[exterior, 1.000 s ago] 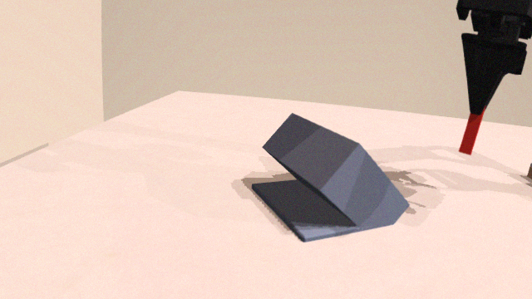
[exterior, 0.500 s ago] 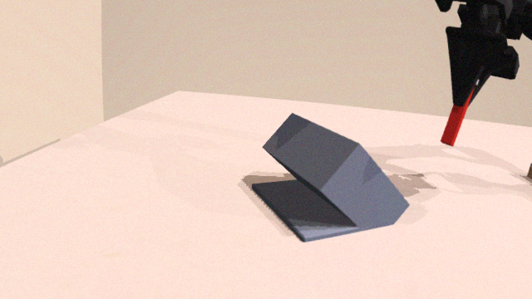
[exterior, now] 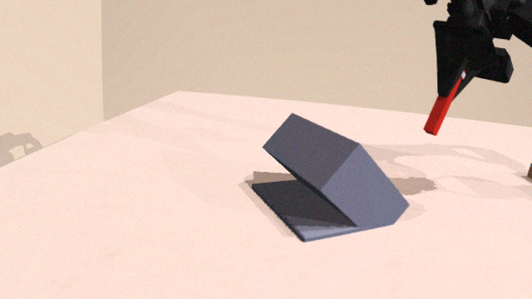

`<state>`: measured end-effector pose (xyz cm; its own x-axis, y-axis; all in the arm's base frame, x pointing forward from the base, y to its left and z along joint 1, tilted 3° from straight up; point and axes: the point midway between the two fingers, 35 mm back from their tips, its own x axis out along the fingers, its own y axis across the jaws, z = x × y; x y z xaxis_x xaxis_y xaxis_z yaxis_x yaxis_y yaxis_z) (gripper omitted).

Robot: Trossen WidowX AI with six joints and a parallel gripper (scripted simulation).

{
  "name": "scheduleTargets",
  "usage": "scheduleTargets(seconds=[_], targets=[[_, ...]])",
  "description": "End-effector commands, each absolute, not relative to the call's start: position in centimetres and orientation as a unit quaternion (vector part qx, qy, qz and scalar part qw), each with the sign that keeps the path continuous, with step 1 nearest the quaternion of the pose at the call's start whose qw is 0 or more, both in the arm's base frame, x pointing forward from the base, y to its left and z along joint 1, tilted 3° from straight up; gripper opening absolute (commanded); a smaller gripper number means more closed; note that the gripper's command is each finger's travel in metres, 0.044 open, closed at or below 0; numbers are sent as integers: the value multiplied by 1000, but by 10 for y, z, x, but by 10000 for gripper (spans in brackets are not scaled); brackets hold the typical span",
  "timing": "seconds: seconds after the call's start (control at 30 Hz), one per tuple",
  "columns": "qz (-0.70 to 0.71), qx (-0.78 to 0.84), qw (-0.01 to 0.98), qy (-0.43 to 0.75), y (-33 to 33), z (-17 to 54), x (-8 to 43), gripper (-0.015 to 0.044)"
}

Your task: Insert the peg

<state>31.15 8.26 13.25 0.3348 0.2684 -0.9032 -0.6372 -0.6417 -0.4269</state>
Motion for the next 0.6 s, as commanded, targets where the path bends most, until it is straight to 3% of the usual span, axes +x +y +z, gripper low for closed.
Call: scheduleTargets(seconds=[0.0, 0.57], targets=[[550, -710, 421, 129, 79, 135, 313, 0], [502, -704, 484, 132, 60, 142, 322, 0]])
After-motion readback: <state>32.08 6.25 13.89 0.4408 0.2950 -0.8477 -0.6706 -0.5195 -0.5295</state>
